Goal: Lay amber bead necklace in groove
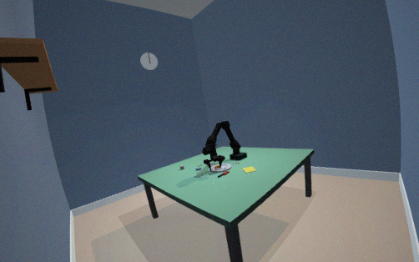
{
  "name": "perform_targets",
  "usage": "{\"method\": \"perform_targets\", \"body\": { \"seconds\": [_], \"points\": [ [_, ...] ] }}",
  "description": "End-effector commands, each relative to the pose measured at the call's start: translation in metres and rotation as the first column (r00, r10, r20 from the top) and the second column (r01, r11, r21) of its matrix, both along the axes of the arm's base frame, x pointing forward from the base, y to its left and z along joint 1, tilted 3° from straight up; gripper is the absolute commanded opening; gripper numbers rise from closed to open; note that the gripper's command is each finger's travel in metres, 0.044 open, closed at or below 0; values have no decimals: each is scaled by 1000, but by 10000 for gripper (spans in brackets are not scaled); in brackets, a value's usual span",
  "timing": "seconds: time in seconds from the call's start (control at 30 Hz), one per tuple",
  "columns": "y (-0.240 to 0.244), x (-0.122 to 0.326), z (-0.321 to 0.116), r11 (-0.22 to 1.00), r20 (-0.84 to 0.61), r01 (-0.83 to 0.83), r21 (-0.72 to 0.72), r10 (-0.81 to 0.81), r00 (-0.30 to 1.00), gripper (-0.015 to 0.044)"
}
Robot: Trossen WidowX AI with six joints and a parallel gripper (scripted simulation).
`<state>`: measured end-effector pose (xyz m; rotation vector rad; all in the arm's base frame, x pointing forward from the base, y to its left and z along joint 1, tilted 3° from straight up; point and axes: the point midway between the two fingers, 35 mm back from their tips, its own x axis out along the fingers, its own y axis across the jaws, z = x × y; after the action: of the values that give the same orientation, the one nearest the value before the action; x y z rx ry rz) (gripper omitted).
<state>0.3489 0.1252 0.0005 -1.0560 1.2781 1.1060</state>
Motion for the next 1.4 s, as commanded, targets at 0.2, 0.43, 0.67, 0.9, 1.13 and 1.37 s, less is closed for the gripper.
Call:
{"method": "perform_targets", "body": {
  "seconds": [0.2, 0.43, 0.67, 0.9, 1.13, 1.37],
  "points": [
    [0, 0, 1, 1000, -2, 0, 2, 0, 1000, 440],
    [0, 0, 1, 1000, -2, 0, 2, 0, 1000, 440],
    [-12, -3, 8, 896, -13, 444, -9, -444, 896, 282],
    [-32, -10, 17, 378, -17, 925, -32, -926, 378, 120],
    [-50, -19, 25, -329, -4, 943, -51, -944, -330, 120],
    [-64, -26, 31, -779, 12, 625, -57, -626, -779, 120]
  ]
}}
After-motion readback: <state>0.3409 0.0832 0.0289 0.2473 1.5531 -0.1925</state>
